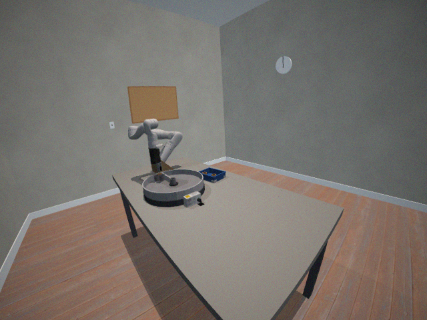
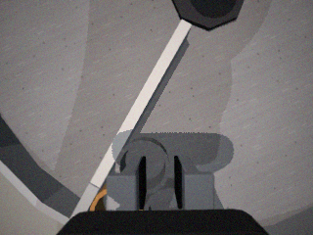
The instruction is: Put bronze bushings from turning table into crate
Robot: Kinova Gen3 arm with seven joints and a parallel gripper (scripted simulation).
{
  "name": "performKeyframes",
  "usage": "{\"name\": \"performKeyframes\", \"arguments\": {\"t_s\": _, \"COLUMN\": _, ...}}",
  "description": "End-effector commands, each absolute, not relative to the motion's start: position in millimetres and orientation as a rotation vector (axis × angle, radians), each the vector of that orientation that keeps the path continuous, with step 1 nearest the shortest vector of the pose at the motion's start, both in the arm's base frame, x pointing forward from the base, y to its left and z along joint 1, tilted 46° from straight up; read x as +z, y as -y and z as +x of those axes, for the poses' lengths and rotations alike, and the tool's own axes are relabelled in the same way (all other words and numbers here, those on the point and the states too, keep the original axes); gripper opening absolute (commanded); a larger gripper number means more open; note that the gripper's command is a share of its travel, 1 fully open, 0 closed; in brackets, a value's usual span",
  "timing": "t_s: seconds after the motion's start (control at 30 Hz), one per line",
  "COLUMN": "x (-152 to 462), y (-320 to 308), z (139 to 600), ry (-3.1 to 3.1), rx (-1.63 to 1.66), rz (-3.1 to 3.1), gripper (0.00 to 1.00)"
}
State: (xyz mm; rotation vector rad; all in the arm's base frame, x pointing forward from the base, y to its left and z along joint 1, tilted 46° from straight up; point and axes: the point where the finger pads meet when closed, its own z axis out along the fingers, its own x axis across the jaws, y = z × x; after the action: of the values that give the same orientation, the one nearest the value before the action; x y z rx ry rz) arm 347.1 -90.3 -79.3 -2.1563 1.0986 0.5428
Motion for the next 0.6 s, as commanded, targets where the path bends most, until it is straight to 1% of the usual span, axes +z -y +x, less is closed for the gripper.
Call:
{"name": "performKeyframes", "arguments": {"t_s": 0.0, "x": -79.0, "y": 90.7, "z": 347.2, "ry": -1.100, "rx": 0.541, "rz": -2.155, "gripper": 0.45}}
{"name": "performKeyframes", "arguments": {"t_s": 0.57, "x": -89.7, "y": 80.8, "z": 345.7, "ry": -1.102, "rx": 0.541, "rz": -2.152, "gripper": 0.45}}
